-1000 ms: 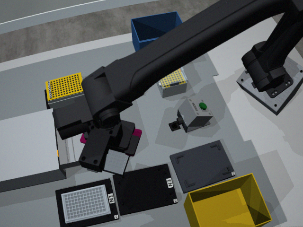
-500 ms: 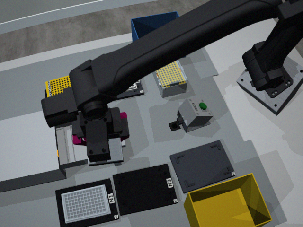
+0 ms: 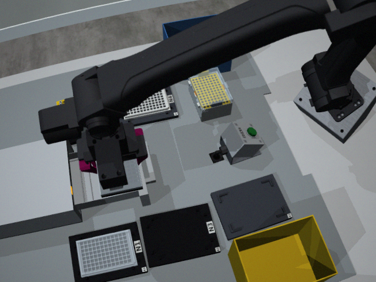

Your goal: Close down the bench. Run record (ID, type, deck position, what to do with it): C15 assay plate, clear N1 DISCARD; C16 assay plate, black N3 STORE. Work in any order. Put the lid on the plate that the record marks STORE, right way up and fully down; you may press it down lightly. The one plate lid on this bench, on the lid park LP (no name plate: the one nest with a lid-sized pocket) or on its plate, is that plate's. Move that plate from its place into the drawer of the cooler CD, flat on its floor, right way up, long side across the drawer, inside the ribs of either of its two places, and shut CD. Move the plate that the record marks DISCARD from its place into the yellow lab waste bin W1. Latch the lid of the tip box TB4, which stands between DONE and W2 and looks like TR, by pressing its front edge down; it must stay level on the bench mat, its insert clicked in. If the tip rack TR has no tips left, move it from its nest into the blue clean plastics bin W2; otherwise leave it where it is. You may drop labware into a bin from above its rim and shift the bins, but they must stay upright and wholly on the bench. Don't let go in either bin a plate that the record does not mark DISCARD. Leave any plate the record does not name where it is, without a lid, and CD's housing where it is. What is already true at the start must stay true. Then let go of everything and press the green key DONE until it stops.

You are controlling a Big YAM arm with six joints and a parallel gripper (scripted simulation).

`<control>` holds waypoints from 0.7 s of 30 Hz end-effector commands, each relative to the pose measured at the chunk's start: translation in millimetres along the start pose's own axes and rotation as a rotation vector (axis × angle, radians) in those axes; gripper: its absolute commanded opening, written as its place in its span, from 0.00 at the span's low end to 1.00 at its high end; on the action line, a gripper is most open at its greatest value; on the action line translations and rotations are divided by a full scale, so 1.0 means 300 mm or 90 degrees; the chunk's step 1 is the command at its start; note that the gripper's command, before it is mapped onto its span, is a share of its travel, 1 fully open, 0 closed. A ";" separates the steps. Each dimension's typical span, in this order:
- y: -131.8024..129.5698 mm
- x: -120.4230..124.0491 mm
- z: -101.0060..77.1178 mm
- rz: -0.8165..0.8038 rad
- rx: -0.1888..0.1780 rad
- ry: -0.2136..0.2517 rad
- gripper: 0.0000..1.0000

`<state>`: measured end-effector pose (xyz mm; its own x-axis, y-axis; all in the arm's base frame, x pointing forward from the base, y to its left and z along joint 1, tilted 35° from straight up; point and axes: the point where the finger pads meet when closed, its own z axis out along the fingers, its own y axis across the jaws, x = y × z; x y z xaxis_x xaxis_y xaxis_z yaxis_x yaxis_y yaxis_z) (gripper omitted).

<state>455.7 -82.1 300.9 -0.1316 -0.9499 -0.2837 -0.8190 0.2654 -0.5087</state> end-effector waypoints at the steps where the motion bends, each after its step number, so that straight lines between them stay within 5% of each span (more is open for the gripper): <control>1: -0.085 0.029 -0.040 -0.013 0.020 0.004 0.00; 21: -0.178 0.164 -0.041 -0.014 0.020 0.006 0.00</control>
<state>474.1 -129.7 304.3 -0.1314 -0.9511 -0.2797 -0.8185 0.2633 -0.5106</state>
